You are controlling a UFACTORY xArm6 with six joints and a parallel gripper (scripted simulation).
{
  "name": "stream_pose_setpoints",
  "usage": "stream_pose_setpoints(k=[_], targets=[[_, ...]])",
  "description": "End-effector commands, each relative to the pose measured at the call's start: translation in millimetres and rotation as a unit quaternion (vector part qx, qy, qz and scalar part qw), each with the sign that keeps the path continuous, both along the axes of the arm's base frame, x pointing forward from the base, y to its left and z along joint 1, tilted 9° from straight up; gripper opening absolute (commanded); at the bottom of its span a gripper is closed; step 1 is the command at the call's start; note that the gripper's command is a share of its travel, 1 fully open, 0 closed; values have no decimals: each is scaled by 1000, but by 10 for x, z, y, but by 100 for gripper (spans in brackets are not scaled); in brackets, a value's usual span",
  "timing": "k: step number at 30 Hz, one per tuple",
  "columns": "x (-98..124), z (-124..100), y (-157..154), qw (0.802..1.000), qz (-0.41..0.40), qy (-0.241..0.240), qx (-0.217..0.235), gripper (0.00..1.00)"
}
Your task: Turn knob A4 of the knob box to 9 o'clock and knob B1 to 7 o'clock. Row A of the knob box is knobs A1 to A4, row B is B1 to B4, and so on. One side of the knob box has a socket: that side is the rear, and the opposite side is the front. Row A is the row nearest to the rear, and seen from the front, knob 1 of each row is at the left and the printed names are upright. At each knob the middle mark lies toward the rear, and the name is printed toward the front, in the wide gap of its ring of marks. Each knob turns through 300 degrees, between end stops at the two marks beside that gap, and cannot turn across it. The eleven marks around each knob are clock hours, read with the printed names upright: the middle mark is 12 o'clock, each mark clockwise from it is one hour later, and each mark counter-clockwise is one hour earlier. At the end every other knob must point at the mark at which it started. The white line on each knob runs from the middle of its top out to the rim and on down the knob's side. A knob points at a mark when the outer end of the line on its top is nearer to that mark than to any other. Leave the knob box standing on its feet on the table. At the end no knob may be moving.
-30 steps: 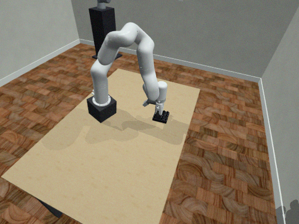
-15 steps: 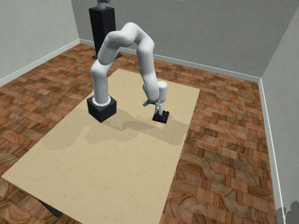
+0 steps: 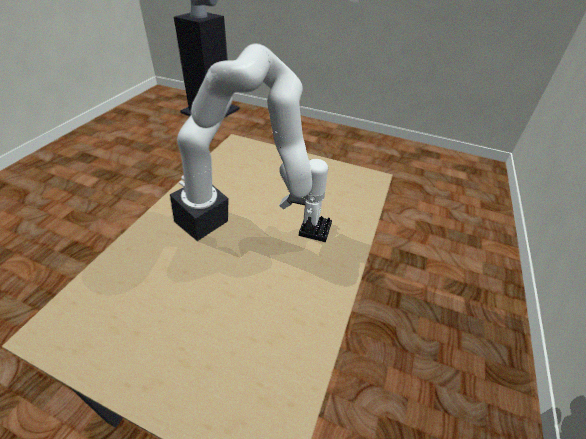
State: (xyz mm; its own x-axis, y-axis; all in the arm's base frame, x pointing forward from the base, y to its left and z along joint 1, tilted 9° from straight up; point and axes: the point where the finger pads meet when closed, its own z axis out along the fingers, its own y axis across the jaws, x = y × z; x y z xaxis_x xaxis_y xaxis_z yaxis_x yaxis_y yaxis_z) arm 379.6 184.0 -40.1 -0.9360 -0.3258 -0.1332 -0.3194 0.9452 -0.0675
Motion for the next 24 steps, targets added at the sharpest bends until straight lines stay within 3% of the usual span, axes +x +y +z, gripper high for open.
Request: stream_pose_setpoints(k=[1, 24], targets=[[10, 20, 7, 1000, 0, -1, 1, 19], [-42, 366, 14, 1000, 0, -1, 1, 19]])
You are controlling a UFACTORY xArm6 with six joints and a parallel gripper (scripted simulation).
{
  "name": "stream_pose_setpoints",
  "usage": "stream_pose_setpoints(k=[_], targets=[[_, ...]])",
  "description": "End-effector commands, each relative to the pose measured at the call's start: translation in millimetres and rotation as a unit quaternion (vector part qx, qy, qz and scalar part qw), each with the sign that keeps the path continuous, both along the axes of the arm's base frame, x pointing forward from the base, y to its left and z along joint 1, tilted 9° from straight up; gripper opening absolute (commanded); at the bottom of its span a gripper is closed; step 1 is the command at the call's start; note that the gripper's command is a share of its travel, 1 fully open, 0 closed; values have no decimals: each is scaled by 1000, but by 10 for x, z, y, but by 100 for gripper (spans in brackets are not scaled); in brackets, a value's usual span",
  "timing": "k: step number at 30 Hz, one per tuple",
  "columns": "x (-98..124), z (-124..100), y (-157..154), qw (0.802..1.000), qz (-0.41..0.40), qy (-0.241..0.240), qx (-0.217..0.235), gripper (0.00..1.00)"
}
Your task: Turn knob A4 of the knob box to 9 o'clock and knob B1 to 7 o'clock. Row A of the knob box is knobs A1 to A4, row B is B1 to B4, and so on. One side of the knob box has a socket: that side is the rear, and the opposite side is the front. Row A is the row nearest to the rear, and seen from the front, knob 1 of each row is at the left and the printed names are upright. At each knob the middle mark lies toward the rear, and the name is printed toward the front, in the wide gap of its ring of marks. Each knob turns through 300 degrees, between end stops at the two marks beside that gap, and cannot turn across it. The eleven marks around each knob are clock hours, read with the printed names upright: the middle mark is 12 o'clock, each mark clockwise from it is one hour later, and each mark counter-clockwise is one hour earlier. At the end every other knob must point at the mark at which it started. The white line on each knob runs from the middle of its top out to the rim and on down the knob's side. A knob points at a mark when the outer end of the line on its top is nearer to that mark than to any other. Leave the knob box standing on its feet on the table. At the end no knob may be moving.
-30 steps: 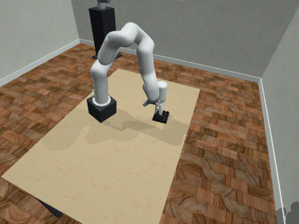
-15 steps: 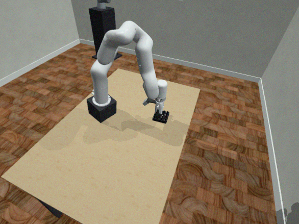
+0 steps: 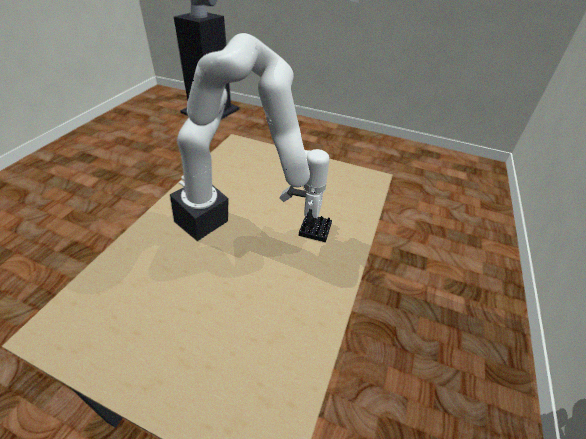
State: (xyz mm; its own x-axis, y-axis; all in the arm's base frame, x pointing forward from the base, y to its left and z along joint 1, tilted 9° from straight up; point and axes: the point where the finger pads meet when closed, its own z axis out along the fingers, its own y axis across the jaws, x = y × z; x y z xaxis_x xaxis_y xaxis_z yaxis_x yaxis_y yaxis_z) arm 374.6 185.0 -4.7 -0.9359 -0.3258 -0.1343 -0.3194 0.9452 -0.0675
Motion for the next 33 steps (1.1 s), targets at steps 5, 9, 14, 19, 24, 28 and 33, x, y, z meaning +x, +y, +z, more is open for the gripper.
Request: stream_pose_setpoints(k=[5, 9, 14, 19, 24, 28, 33], targets=[[8, 12, 5, 1000, 0, -1, 1, 19], [8, 12, 5, 1000, 0, -1, 1, 19], [8, 14, 5, 1000, -8, -1, 2, 19], [7, 29, 4, 997, -74, -3, 12, 19], [6, 48, 4, 988, -153, -4, 24, 19], [5, 67, 3, 972, -232, -6, 36, 19], [3, 89, 2, 945, -324, -8, 50, 19]])
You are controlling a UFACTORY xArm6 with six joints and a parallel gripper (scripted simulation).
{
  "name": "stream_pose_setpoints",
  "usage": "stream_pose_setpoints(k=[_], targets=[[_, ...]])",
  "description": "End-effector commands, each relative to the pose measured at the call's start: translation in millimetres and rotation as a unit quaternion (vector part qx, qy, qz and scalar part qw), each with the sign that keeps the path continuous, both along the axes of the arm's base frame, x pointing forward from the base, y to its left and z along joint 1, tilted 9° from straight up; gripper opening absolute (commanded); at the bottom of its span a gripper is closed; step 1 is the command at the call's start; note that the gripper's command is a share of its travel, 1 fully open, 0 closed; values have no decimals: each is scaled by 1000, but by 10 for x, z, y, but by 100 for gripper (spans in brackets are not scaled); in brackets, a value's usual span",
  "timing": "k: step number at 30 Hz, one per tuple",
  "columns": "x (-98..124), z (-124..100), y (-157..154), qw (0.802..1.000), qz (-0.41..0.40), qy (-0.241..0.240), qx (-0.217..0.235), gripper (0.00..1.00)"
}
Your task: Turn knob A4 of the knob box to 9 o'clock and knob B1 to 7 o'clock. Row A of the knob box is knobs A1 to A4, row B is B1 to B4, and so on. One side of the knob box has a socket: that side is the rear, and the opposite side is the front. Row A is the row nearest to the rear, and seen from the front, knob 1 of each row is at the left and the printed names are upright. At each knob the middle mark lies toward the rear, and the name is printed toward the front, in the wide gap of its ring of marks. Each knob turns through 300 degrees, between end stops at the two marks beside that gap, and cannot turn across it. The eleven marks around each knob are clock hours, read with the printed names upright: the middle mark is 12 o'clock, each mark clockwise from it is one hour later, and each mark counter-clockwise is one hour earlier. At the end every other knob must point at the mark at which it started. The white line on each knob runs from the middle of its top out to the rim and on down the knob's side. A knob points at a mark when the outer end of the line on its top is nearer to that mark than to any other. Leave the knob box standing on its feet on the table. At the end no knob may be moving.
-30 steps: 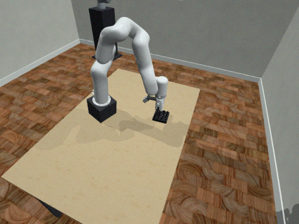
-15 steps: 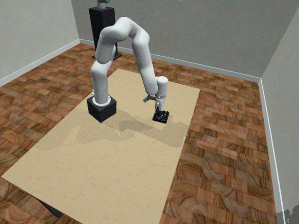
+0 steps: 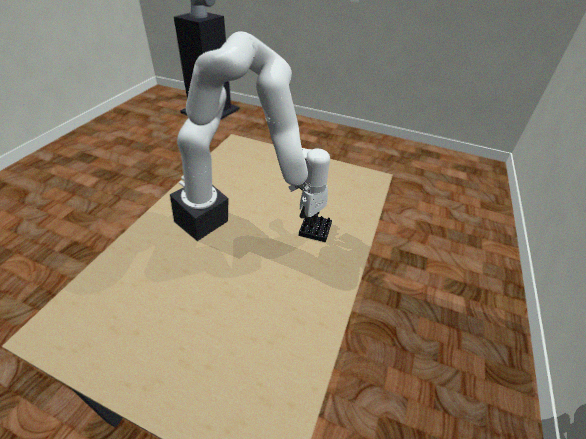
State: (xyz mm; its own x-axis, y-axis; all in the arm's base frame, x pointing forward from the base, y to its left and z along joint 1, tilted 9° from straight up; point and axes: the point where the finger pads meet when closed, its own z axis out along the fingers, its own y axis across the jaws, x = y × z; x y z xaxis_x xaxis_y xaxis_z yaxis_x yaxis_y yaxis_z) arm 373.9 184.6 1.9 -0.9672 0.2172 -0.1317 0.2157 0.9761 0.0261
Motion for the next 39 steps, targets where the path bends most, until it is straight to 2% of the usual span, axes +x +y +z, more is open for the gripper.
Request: stream_pose_setpoints(k=[1, 5, 7, 8, 15, 22, 24, 26, 32, 35, 39], targets=[[9, 28, 6, 997, -77, -9, 3, 19], [8, 45, 6, 988, -152, -10, 14, 19], [8, 45, 6, 988, -152, -10, 14, 19], [7, 55, 6, 981, -193, -11, 20, 19], [3, 84, 5, 949, -312, -12, 37, 19], [-1, 113, 5, 900, -431, -12, 55, 19], [-1, 113, 5, 900, -431, -12, 55, 19], [-2, 127, 5, 873, -483, -13, 63, 19], [-6, 148, 4, 825, -560, -13, 74, 19], [-6, 151, 4, 816, -573, -13, 76, 19], [-6, 152, 4, 815, -575, -13, 77, 19]])
